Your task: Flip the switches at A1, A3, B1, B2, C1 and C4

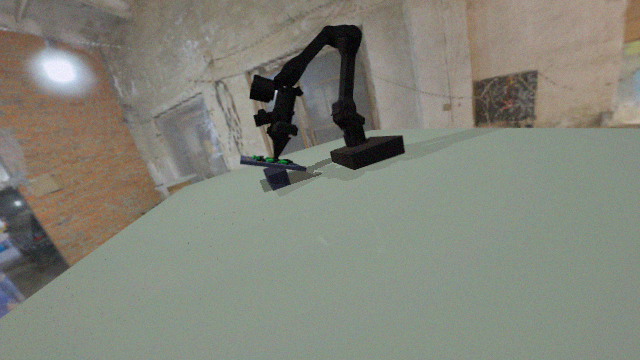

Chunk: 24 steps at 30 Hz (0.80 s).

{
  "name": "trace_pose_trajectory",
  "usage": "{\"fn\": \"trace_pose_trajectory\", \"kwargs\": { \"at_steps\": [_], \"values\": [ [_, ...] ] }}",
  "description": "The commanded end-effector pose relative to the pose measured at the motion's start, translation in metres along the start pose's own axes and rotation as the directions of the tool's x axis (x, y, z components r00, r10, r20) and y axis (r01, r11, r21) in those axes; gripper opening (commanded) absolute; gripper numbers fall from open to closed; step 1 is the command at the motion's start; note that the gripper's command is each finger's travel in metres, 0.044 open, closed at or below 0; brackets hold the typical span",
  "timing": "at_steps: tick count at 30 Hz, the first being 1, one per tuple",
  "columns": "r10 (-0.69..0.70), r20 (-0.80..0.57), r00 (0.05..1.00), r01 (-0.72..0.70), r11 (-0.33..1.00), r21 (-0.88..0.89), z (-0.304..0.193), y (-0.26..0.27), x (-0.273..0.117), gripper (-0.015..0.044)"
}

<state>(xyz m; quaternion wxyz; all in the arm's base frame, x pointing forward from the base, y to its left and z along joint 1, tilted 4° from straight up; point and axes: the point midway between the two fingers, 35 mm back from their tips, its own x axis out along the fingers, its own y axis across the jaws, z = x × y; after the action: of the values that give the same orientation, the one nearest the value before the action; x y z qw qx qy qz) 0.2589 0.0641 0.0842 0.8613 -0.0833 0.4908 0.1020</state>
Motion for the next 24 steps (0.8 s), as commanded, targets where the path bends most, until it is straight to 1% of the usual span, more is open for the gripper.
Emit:
{"fn": "trace_pose_trajectory", "kwargs": {
  "at_steps": [1,24],
  "values": [
    [0.005,0.001,1.0,-0.005,1.0,-0.005,0.0002,0.0007,0.001,0.0],
    [0.005,0.002,1.0,-0.005,1.0,-0.005,0.0001,0.0007,0.0041,0.0]
  ]
}}
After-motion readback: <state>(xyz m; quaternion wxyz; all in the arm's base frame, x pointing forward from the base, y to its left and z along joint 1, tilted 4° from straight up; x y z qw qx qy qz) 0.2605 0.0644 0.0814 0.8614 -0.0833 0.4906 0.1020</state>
